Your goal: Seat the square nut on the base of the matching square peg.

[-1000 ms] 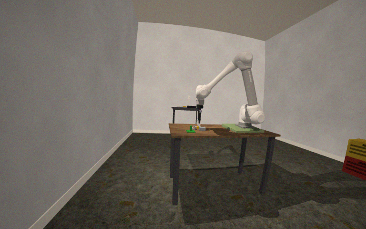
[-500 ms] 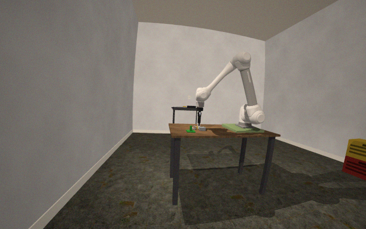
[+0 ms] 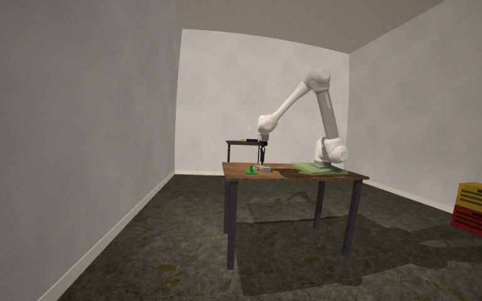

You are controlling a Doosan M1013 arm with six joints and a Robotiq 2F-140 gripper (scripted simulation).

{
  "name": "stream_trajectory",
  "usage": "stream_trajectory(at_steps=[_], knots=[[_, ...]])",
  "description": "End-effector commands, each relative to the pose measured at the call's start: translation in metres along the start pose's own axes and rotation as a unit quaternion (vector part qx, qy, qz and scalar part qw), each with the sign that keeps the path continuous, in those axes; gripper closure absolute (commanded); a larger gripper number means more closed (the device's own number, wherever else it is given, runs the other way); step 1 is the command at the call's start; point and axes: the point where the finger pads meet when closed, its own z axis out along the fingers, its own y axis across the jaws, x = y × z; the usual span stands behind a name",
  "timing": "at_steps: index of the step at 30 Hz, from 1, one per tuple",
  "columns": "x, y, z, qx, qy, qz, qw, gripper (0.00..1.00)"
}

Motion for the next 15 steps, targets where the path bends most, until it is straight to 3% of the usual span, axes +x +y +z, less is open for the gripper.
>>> stream_trajectory(at_steps=[1, 6, 15], knots=[[0.0, 0.0, 0.0, 0.0, 0.0, 0.0, 1.0, 1.0], [0.0, 0.0, -0.004, 0.0, 0.0, 0.0, 1.0, 1.0], [0.001, 0.0, -0.038, 0.0, 0.0, 0.0, 1.0, 1.0]])
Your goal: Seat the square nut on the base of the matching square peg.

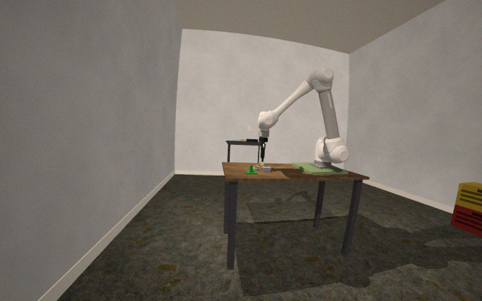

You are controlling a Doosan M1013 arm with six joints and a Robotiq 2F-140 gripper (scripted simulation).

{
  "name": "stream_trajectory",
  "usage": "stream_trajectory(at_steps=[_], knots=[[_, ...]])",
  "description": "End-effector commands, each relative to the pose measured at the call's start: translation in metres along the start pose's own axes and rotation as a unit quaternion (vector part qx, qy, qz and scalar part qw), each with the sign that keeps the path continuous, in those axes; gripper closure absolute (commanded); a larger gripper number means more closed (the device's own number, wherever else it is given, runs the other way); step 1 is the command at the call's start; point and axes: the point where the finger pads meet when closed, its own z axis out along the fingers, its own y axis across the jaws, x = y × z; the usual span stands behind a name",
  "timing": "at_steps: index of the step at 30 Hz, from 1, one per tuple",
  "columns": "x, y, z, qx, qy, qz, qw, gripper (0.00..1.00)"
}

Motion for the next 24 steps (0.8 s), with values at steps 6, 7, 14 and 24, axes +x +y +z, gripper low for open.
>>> stream_trajectory(at_steps=[6, 7, 14, 24], knots=[[0.001, 0.0, -0.018, 0.0, 0.0, 0.0, 1.0, 1.0], [0.001, 0.0, -0.018, 0.0, 0.0, 0.0, 1.0, 1.0], [0.001, 0.0, -0.039, 0.0, 0.0, 0.0, 1.0, 1.0], [-0.034, 0.052, -0.041, 0.0, 0.0, -0.03, 1.0, 1.0]])
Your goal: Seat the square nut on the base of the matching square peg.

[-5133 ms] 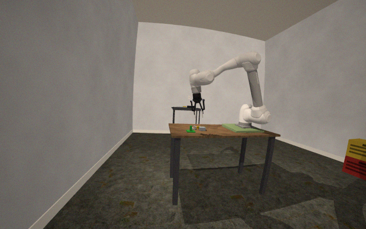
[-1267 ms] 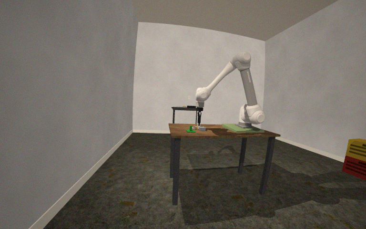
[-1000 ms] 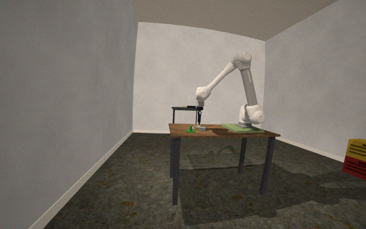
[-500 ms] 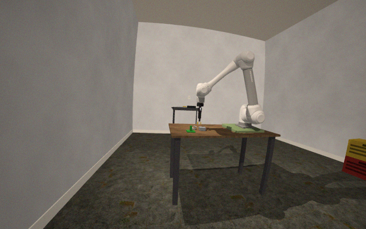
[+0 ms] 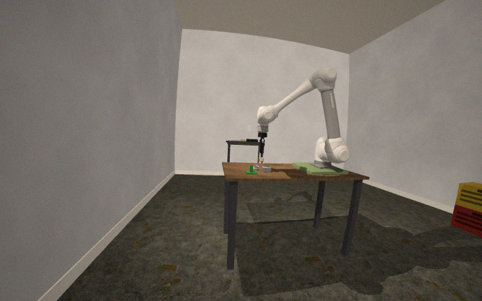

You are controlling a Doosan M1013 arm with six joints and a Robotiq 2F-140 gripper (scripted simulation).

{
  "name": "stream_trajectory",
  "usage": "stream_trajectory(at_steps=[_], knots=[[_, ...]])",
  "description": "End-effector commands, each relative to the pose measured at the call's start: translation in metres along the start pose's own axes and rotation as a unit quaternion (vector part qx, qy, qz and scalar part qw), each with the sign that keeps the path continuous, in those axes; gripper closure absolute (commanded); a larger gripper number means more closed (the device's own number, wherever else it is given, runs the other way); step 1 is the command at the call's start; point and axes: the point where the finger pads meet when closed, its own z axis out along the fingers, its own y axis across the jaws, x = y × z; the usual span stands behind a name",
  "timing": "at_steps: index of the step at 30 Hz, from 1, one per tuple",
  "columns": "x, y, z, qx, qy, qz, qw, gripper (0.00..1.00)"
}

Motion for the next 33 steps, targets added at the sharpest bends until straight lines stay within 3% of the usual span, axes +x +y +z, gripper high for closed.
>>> stream_trajectory(at_steps=[1, 7, 9, 10, 33], knots=[[-0.037, 0.055, -0.002, 0.0, 0.0, -0.03, 1.0, 1.0], [-0.075, 0.144, 0.0, 0.0, 0.0, -0.08, 0.997, 1.0], [-0.075, 0.144, 0.0, 0.0, 0.0, -0.08, 0.997, 1.0], [-0.083, 0.162, 0.0, 0.0, 0.0, -0.082, 0.997, 1.0], [-0.083, 0.163, 0.009, 0.0, 0.0, -0.082, 0.997, 1.0]])
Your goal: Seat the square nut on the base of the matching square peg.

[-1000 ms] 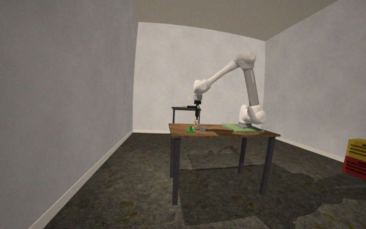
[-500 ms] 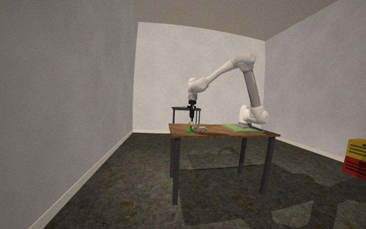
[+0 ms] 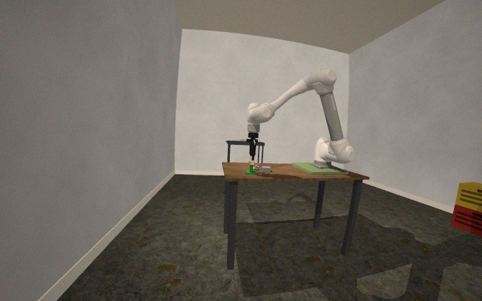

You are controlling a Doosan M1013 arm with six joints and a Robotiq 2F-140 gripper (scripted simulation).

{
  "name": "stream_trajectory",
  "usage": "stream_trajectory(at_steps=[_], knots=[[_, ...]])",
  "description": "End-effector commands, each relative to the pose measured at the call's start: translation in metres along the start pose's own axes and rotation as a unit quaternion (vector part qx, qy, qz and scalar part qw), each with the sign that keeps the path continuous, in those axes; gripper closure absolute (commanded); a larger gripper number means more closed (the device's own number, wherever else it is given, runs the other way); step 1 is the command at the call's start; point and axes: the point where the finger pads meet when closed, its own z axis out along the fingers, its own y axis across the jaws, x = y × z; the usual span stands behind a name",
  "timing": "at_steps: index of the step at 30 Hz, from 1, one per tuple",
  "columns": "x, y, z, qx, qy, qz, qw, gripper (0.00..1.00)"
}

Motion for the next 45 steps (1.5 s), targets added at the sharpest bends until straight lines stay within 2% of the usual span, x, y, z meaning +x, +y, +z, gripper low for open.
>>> stream_trajectory(at_steps=[1, 30, 32, 38, 45], knots=[[0.0, 0.0, 0.002, 0.0, 0.0, 0.0, 1.0, 1.0], [0.0, 0.0, 0.01, 0.0, 0.0, 0.0, 1.0, 1.0], [0.0, 0.0, 0.015, 0.0, 0.0, 0.0, 1.0, 1.0], [0.001, 0.0, 0.052, 0.0, 0.0, 0.0, 1.0, 1.0], [0.001, 0.0, 0.054, 0.0, 0.0, 0.0, 1.0, 1.0]])
